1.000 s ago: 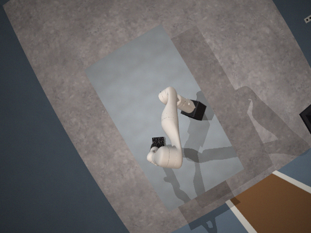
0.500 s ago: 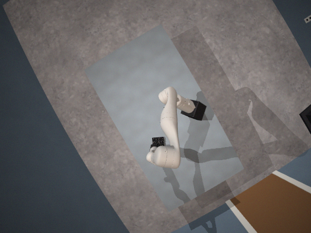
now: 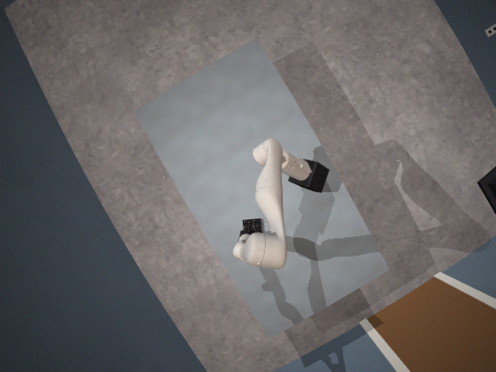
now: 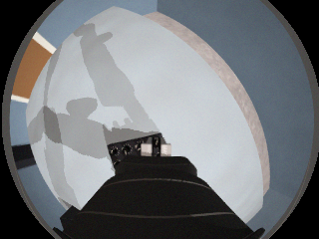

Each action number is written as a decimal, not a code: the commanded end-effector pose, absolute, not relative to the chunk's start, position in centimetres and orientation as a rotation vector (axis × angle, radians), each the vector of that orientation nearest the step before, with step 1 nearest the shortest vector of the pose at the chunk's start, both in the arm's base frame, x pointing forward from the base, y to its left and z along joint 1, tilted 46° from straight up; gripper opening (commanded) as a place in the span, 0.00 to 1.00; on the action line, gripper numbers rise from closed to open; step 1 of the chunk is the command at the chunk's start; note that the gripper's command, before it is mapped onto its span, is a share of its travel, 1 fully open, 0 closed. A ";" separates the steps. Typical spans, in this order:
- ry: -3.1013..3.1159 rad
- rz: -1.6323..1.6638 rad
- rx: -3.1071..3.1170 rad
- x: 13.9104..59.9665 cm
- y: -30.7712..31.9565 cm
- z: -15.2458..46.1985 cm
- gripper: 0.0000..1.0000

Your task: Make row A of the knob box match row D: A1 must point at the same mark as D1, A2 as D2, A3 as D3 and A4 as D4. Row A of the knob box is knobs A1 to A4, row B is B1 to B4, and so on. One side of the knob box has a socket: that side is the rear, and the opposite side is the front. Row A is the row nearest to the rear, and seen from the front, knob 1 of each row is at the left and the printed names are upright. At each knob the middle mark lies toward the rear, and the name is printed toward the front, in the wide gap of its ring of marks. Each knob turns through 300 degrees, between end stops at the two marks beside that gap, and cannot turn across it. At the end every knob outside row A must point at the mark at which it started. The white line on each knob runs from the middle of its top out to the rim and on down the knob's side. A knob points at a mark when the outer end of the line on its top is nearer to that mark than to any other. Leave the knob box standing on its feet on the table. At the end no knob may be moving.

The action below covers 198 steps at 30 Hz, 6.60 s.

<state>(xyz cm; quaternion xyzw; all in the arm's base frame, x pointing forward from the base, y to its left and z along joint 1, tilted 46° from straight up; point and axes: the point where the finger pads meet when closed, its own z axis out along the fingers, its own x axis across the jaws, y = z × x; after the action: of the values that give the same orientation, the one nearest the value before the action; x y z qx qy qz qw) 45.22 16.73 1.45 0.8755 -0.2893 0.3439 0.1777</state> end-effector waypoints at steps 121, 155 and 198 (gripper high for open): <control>-1.495 1.125 2.299 44.1 18.0 5.5 0.46; -2.781 1.262 1.409 43.9 16.4 7.3 0.46; -3.592 0.986 -0.321 41.6 16.9 6.8 0.46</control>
<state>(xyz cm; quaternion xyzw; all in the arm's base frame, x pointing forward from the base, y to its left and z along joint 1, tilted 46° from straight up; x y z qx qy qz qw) 41.64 16.81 6.79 -0.0754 -0.9197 0.2531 -0.2905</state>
